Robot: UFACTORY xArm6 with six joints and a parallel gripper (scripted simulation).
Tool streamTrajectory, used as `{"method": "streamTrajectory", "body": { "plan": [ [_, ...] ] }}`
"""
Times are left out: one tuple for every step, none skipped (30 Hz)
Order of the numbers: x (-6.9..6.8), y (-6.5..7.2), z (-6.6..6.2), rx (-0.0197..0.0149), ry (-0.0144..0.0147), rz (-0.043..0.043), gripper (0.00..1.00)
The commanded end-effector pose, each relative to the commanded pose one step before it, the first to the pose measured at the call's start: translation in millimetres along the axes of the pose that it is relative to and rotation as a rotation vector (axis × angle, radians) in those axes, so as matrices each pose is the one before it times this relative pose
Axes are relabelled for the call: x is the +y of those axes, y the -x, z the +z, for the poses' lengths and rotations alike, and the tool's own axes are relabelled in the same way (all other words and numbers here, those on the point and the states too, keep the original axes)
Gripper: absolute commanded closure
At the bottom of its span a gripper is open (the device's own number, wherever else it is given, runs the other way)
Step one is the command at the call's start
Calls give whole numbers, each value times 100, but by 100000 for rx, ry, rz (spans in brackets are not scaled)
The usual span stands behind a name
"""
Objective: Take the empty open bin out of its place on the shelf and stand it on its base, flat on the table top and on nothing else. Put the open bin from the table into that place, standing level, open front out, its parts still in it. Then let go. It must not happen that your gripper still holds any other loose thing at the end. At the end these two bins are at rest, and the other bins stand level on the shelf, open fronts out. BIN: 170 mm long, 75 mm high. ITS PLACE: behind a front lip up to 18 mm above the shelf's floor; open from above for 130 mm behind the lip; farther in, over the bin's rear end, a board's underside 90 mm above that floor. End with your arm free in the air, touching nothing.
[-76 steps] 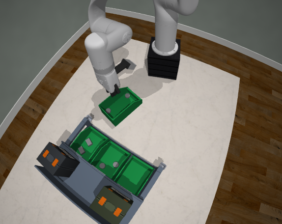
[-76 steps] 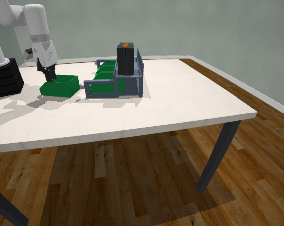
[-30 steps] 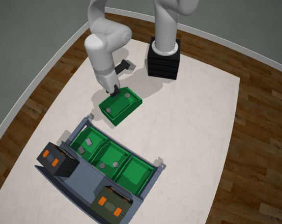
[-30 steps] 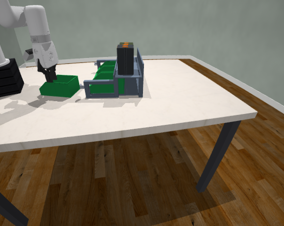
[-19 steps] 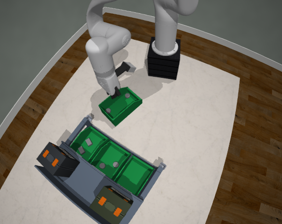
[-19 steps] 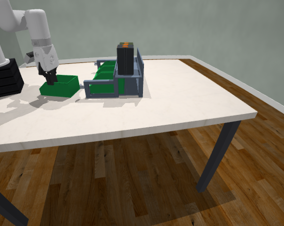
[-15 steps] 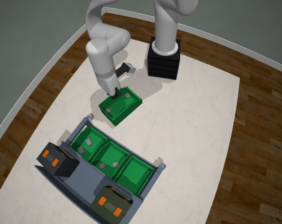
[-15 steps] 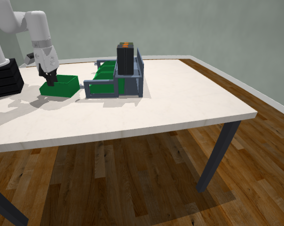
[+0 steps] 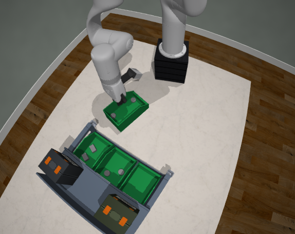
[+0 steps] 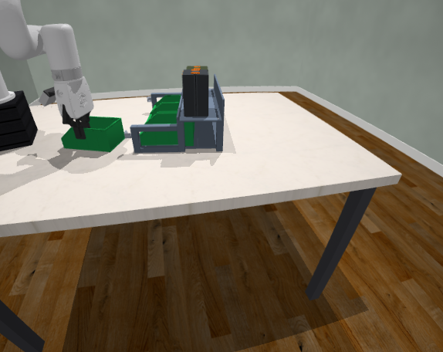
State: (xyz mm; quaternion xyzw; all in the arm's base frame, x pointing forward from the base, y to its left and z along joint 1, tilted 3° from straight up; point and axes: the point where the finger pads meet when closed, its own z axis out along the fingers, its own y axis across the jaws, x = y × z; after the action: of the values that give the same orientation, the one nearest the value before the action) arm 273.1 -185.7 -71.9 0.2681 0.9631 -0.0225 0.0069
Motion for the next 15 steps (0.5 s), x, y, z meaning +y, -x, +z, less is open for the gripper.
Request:
{"method": "streamTrajectory", "body": {
  "plan": [
    [-15, 132, 158, -830, -720, 33, 74],
    [0, 1, 61, 0, -2, 0, 74],
    [0, 0, 54, 0, 0, 0, 74],
    [0, 0, 48, 0, 1, 0, 74],
    [0, -1, 41, 0, 2, 0, 74],
    [0, -1, 35, 0, 2, 0, 74],
    [0, -1, 28, 0, 2, 0, 74],
    [0, -1, 22, 0, 2, 0, 74],
    [0, -1, 17, 0, 1, 0, 74],
    [0, -1, 12, 0, 1, 0, 74],
    [0, 0, 7, 0, 1, 0, 74],
    [0, 0, 4, 0, 0, 0, 74],
    [0, 0, 2, 0, 0, 0, 74],
    [0, 0, 0, 0, 0, 0, 74],
    [0, 0, 0, 0, 0, 0, 74]
  ]
}}
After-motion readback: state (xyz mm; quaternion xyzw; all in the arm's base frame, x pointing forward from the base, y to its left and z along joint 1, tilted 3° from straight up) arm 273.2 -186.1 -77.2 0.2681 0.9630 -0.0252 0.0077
